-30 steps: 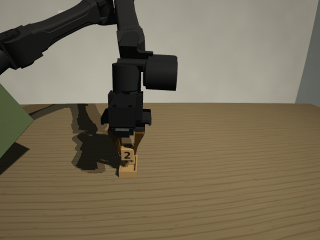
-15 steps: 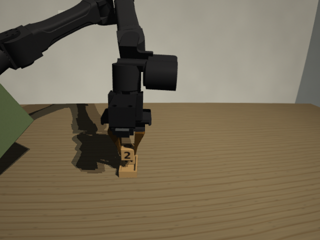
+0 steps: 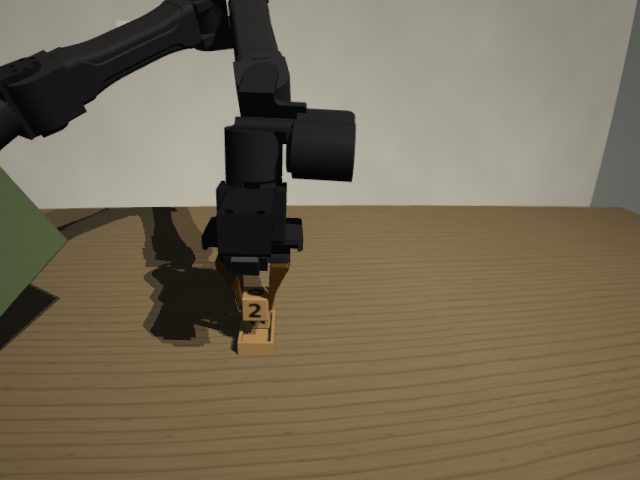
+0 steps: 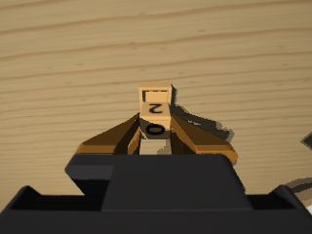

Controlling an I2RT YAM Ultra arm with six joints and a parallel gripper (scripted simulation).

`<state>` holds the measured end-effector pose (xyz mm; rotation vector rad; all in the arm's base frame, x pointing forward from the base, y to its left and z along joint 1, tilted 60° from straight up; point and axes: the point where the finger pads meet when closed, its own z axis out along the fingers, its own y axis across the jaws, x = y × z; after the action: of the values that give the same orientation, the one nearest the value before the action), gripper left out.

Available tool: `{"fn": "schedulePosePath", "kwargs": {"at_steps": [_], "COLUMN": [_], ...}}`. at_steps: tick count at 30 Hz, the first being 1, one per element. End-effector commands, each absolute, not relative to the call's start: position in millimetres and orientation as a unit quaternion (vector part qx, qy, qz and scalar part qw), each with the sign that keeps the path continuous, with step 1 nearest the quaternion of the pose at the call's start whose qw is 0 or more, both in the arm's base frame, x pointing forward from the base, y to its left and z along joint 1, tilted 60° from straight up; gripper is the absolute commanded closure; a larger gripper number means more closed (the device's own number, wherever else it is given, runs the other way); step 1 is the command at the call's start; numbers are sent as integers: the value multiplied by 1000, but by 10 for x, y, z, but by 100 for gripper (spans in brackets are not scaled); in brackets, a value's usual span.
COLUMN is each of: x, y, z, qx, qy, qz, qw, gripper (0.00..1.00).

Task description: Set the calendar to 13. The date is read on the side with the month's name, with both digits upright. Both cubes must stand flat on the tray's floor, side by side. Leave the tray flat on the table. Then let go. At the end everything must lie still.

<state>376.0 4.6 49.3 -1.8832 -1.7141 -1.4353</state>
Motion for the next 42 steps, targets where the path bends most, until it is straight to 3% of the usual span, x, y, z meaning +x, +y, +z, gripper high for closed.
{"fn": "schedulePosePath", "kwargs": {"at_steps": [1, 42], "x": [3769, 3789], "y": [-8, 19], "z": [498, 479], "qx": [-644, -644], "qy": [-581, -581], "qz": [-487, -487], "qw": [103, 103], "gripper": [74, 74]}}
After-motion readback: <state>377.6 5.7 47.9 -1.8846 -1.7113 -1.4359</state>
